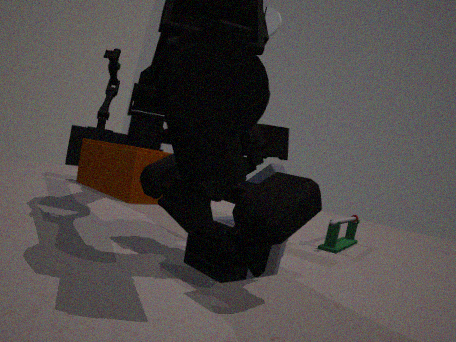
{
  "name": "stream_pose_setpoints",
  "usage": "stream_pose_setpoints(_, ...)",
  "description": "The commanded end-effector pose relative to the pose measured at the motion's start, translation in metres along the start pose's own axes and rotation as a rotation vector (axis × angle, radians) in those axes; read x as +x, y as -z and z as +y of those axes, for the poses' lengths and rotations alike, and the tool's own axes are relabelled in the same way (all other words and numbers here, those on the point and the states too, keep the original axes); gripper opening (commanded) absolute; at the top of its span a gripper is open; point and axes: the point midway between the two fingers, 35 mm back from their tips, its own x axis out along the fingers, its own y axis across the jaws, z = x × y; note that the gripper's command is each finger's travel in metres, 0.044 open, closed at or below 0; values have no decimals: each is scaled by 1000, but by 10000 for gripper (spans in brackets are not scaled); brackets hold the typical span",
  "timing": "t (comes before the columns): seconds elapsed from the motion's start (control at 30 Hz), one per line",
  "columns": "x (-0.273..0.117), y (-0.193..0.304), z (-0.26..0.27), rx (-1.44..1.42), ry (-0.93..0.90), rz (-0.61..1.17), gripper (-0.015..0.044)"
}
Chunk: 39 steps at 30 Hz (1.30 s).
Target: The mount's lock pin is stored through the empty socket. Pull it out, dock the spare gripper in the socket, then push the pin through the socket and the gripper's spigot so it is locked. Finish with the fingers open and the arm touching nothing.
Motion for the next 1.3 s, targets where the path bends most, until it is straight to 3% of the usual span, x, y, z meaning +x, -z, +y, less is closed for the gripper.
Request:
stream_pose_setpoints(0.0,1,0,1,-3,-2,-1,269)
stream_pose_setpoints(0.2,1,0,0,-3,-1,-1,229)
stream_pose_setpoints(0.5,-34,-18,-4,-4,-1,-1,0)
stream_pose_setpoints(0.87,-102,-59,-1,-4,-1,-1,0)
stream_pose_setpoints(1.27,-97,-55,0,1,-7,2,0)
